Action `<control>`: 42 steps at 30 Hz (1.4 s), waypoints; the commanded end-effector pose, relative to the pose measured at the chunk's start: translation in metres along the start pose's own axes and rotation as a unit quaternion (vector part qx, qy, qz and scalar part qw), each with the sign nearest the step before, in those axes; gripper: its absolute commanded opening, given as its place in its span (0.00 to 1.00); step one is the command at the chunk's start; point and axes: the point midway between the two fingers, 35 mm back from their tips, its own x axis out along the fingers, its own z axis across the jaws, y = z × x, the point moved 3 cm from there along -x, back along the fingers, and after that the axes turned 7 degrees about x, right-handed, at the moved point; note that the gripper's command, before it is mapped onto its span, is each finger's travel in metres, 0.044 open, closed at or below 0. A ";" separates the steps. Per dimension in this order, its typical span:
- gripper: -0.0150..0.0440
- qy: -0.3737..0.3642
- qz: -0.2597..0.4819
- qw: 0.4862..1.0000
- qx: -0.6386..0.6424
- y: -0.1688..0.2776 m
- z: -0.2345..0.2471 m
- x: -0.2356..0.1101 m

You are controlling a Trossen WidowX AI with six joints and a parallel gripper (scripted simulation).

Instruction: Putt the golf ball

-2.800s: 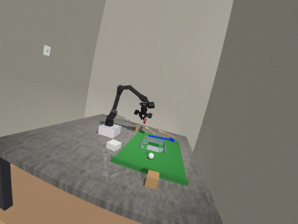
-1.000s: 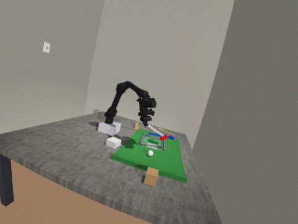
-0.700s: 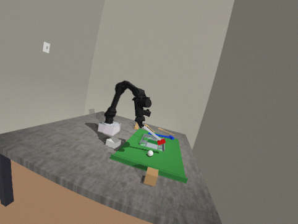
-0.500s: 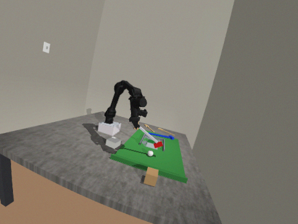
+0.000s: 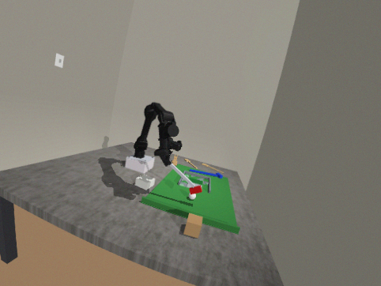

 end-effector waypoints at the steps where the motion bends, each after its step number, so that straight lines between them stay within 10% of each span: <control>1: 0.25 -0.001 0.000 1.000 0.004 0.005 -0.002 0.014; 42: 0.25 -0.001 0.002 1.000 0.004 0.017 -0.005 0.055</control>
